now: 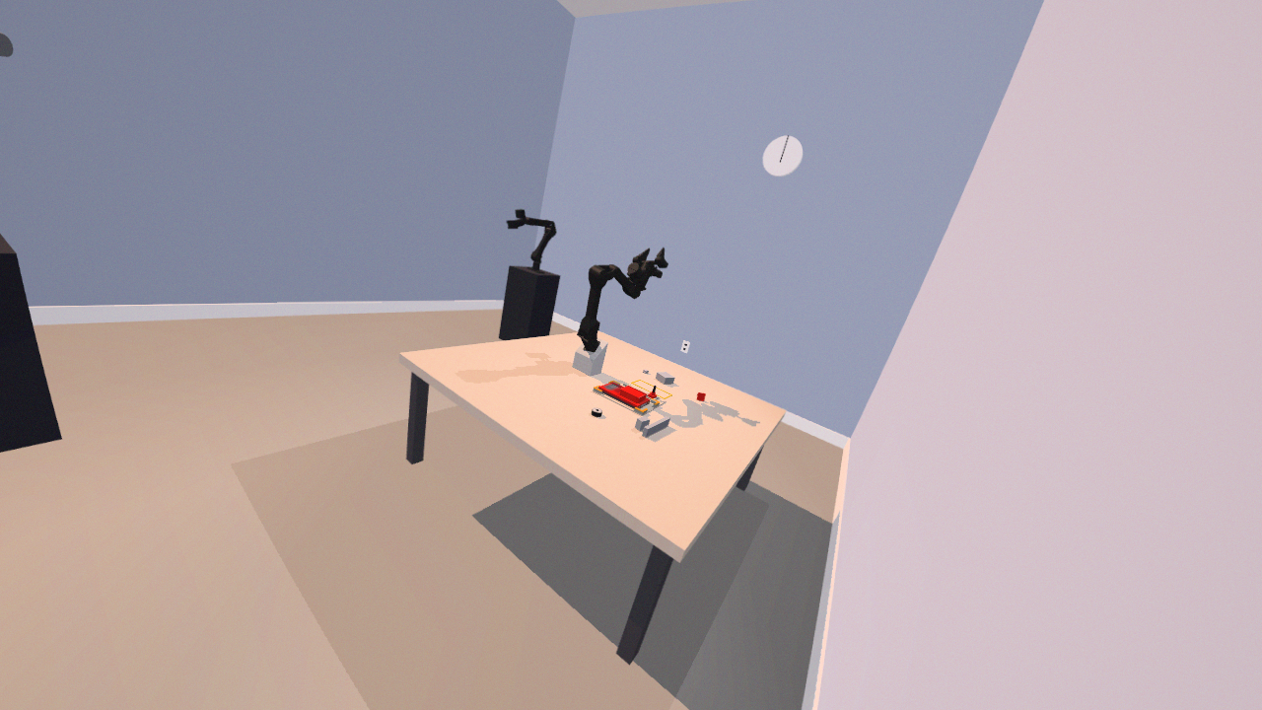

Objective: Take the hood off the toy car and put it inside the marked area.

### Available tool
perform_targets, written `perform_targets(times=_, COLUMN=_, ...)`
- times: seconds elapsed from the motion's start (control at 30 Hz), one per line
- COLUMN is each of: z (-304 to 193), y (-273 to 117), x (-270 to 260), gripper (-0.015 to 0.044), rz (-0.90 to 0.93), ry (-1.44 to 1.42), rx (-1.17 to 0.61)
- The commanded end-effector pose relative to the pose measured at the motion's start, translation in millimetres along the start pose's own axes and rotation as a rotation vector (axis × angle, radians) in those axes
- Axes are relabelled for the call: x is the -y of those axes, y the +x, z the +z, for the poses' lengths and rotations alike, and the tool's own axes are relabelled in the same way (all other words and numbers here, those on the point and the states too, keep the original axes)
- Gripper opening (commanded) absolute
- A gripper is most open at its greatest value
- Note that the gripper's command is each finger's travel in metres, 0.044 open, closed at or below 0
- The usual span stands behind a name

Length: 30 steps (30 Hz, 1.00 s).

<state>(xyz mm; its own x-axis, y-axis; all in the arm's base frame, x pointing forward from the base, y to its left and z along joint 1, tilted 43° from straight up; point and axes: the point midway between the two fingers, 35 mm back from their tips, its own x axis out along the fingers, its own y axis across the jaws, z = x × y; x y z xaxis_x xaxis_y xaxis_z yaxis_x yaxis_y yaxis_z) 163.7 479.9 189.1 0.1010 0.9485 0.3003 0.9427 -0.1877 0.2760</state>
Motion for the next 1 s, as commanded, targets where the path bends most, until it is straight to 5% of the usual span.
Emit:
perform_targets(times=0.0, z=1.5, y=-0.1, x=-2.1, gripper=0.0440, rz=0.005, ry=-0.008, rx=0.007)
perform_targets(times=0.27, z=65.3, y=-25.1, x=-93.8, gripper=0.0440, rz=0.177, ry=-0.342, rx=0.369)
perform_targets(times=0.53, z=119.7, y=-93.2, x=-182.6, gripper=0.0440, rz=0.212, ry=-0.665, rx=0.832)
perform_targets(times=0.97, z=154.5, y=-268.9, x=-272.5, gripper=0.0440, rz=-0.169, ry=-0.973, rx=1.623)
